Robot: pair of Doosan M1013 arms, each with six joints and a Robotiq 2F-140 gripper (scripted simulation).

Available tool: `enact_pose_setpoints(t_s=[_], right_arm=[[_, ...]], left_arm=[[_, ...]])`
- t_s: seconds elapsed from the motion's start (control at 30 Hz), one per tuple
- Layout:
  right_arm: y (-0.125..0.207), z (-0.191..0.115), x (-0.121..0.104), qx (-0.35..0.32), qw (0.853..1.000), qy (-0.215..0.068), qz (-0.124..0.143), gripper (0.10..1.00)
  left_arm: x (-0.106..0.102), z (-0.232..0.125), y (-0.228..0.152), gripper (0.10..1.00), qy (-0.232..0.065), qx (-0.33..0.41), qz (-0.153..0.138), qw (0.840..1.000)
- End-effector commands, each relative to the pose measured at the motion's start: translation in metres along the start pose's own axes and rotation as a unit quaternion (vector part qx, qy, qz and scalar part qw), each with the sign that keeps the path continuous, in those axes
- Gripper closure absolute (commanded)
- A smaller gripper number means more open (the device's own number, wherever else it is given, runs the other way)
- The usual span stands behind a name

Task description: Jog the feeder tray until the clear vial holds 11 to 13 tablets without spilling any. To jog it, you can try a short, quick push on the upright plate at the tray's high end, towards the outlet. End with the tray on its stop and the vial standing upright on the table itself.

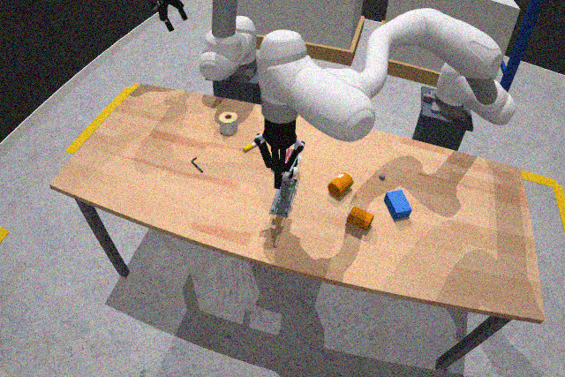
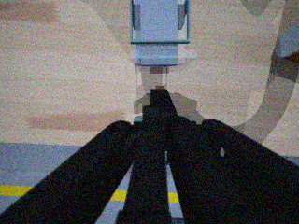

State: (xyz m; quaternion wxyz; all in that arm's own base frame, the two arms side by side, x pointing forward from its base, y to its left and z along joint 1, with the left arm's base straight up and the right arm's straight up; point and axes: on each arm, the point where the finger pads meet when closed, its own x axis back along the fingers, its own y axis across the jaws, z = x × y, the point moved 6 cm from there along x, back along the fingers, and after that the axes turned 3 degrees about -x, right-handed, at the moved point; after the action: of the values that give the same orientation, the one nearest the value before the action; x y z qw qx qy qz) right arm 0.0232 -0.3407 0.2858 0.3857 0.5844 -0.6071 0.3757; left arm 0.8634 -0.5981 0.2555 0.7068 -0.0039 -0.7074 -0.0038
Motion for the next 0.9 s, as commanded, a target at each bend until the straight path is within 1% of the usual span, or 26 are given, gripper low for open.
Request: enact_pose_setpoints(t_s=[0.0, 0.27, 0.5, 0.53, 0.67, 0.87], right_arm=[[0.002, -0.002, 0.0, -0.002, 1.0, -0.001, -0.002, 0.098], [0.002, -0.002, 0.0, -0.002, 1.0, -0.001, -0.002, 0.098], [0.002, -0.002, 0.0, -0.002, 1.0, -0.001, -0.002, 0.098], [0.002, -0.002, 0.0, -0.002, 1.0, -0.001, -0.002, 0.098], [0.002, -0.002, 0.0, -0.002, 1.0, -0.001, -0.002, 0.098], [0.002, -0.002, 0.0, -0.002, 1.0, -0.001, -0.002, 0.098]], left_arm=[[0.001, 0.007, -0.002, 0.999, -0.002, 0.001, 0.002, 1.0], [-0.004, 0.024, -0.003, 0.999, -0.002, 0.001, 0.002, 1.0], [-0.004, 0.025, -0.003, 0.999, -0.002, 0.0, 0.002, 1.0], [-0.003, 0.024, -0.003, 0.999, -0.001, 0.0, 0.002, 1.0], [0.002, -0.003, 0.003, 0.999, 0.001, -0.001, 0.0, 1.0], [0.002, -0.004, 0.002, 0.999, 0.001, 0.001, 0.0, 1.0]])
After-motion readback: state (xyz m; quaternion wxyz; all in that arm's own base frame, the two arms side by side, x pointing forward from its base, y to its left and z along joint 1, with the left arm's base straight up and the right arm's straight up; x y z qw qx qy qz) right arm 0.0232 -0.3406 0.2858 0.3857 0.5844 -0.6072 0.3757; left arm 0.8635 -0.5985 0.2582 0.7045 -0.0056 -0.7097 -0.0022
